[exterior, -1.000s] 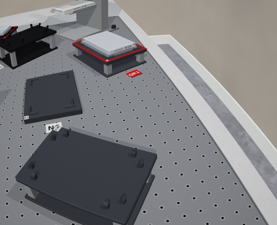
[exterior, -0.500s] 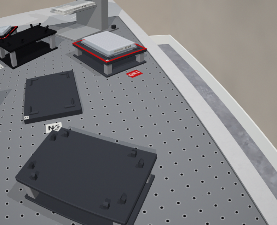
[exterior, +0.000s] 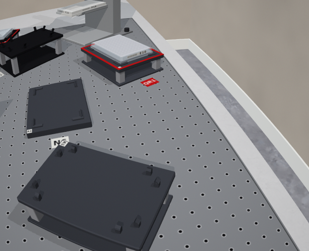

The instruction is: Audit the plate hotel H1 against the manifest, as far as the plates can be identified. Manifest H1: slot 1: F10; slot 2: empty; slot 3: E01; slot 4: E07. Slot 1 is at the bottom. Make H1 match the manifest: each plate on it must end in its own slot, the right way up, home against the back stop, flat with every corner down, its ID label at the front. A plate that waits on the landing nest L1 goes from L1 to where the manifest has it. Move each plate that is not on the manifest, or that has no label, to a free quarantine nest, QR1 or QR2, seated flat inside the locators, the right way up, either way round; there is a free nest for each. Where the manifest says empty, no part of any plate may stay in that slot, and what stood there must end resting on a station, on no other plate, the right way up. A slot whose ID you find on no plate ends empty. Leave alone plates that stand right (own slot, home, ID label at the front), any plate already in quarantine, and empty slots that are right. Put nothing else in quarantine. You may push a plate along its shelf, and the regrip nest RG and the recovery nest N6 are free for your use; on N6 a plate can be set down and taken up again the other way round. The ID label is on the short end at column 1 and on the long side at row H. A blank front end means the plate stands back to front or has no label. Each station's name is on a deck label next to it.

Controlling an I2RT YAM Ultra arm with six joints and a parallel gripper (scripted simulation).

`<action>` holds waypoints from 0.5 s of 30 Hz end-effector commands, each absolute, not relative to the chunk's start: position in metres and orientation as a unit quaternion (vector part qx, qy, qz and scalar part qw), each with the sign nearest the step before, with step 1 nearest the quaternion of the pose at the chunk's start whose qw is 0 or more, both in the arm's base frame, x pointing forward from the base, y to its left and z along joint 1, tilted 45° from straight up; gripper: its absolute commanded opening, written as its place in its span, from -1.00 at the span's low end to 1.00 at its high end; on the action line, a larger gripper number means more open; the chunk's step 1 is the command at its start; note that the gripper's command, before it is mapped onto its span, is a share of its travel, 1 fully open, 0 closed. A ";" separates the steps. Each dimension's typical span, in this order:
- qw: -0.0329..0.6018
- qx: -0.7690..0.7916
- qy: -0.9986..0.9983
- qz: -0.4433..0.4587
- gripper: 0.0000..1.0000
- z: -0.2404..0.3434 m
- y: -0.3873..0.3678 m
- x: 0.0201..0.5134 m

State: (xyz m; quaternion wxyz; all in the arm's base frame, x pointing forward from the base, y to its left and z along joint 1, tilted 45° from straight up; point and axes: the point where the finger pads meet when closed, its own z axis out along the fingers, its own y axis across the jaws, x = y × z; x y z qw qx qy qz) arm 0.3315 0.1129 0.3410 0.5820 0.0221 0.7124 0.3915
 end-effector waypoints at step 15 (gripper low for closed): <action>0.590 0.025 0.707 0.389 0.72 0.347 0.115 0.340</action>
